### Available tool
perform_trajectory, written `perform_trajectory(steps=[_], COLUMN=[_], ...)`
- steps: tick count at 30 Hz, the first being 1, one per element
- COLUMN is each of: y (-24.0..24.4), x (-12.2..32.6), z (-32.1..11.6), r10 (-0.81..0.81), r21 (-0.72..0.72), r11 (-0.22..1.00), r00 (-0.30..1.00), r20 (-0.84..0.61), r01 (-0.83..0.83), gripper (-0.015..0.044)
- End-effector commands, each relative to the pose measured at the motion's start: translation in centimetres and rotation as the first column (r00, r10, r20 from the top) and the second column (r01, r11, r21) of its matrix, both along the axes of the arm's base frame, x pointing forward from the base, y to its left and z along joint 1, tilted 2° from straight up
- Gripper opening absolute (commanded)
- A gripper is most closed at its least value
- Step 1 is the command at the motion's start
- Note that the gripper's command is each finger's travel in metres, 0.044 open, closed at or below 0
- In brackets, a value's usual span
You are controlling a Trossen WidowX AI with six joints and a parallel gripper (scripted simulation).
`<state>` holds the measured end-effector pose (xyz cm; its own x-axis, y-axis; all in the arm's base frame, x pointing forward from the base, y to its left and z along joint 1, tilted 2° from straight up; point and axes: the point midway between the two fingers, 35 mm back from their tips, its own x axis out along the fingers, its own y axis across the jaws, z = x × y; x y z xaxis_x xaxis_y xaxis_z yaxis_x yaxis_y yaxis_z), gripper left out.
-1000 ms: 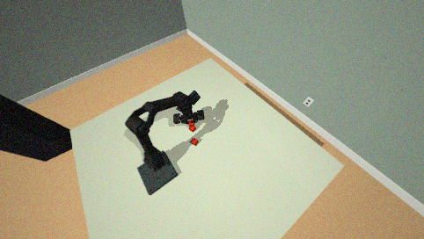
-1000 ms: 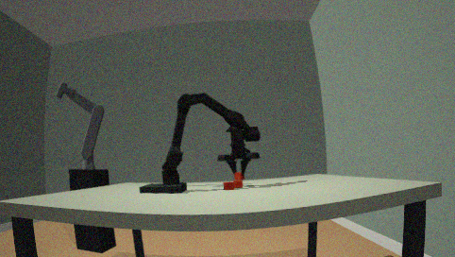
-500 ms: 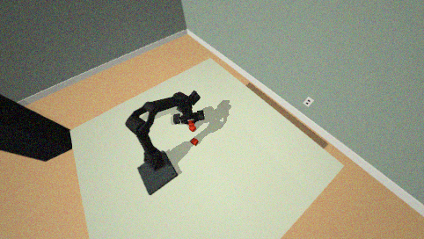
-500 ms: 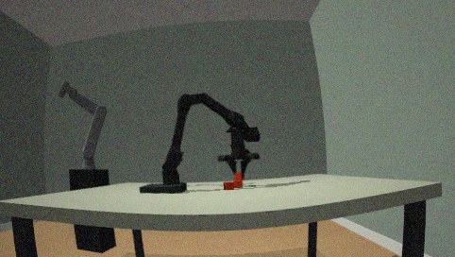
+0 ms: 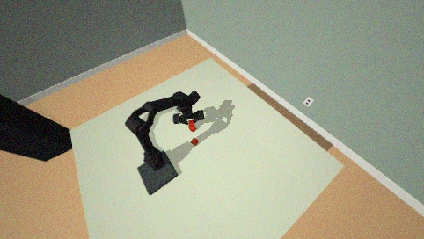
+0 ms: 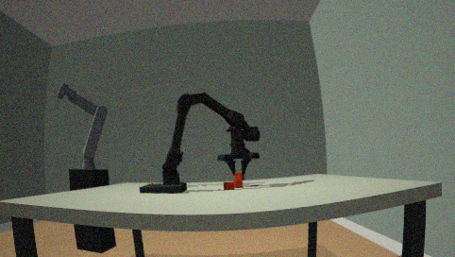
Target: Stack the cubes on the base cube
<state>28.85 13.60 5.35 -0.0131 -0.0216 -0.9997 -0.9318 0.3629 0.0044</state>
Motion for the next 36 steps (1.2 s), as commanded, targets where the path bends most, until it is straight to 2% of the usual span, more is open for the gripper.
perform_trajectory(steps=[1,19,20,22,27,32,36], y=[0.1,0.1,-0.1,-1.3,-5.9,-10.0,-11.1], x=[0.1,0.1,0.1,0.0,-1.0,-2.8,-3.4], z=[0.8,2.7,2.5,3.0,5.1,6.8,7.3], r10=[0.000,0.000,-0.008,-0.074,-0.332,-0.567,-0.627], r21=[0.004,0.004,0.002,0.001,-0.002,-0.003,-0.003], r11=[1.000,1.000,1.000,0.997,0.943,0.824,0.779], r00=[1.000,1.000,1.000,0.997,0.943,0.823,0.779], r20=[0.007,0.007,0.004,0.006,0.013,0.020,0.022], r01=[0.000,0.000,0.008,0.074,0.332,0.567,0.627], gripper=[0.0205,0.0205,0.0231,0.0265,0.0265,0.0265,0.0265])
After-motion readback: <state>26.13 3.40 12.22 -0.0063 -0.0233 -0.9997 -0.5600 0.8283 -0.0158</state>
